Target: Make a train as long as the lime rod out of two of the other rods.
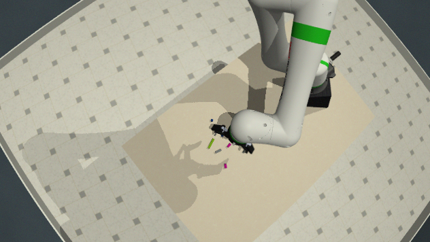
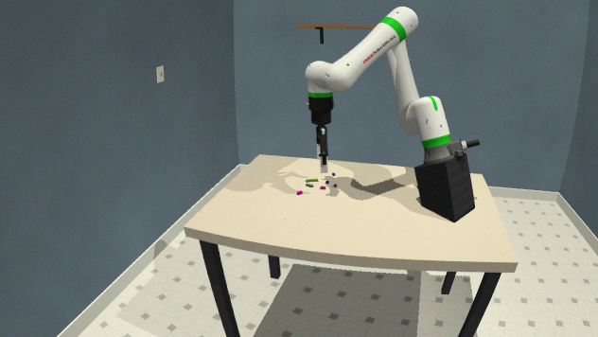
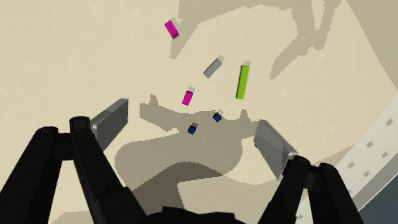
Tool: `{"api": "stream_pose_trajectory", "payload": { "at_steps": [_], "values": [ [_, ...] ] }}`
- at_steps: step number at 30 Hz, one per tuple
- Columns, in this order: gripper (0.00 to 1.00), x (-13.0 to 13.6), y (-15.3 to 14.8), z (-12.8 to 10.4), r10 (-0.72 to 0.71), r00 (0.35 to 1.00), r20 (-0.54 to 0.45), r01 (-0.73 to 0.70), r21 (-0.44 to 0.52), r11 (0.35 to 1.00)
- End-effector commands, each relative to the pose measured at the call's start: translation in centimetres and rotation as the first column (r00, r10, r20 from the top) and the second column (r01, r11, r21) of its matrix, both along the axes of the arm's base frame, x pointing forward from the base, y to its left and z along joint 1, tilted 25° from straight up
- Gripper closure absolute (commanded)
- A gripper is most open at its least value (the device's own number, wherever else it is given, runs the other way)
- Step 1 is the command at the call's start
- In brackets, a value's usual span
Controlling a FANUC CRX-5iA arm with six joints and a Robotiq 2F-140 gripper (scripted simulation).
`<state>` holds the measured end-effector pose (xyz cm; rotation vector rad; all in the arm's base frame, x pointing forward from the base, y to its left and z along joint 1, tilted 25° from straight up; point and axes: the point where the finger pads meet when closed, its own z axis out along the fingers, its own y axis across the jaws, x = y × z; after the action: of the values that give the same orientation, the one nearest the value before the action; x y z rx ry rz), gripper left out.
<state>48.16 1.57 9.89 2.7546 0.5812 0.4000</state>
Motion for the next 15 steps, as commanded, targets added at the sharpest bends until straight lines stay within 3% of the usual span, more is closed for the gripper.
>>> {"api": "stream_pose_trajectory", "payload": {
  "at_steps": [1,11,12,15],
  "values": [
    [0.0,-0.36,0.67,-0.39,-0.143,0.989,0.049,0.141,0.036,0.989],
    [0.0,-0.52,0.93,-0.55,-0.198,0.978,0.061,0.194,0.058,0.979],
    [0.85,-0.52,0.93,-0.55,-0.198,0.978,0.061,0.194,0.058,0.979],
    [0.85,-0.52,0.93,-0.55,-0.198,0.978,0.061,0.194,0.058,0.979]
  ]
}}
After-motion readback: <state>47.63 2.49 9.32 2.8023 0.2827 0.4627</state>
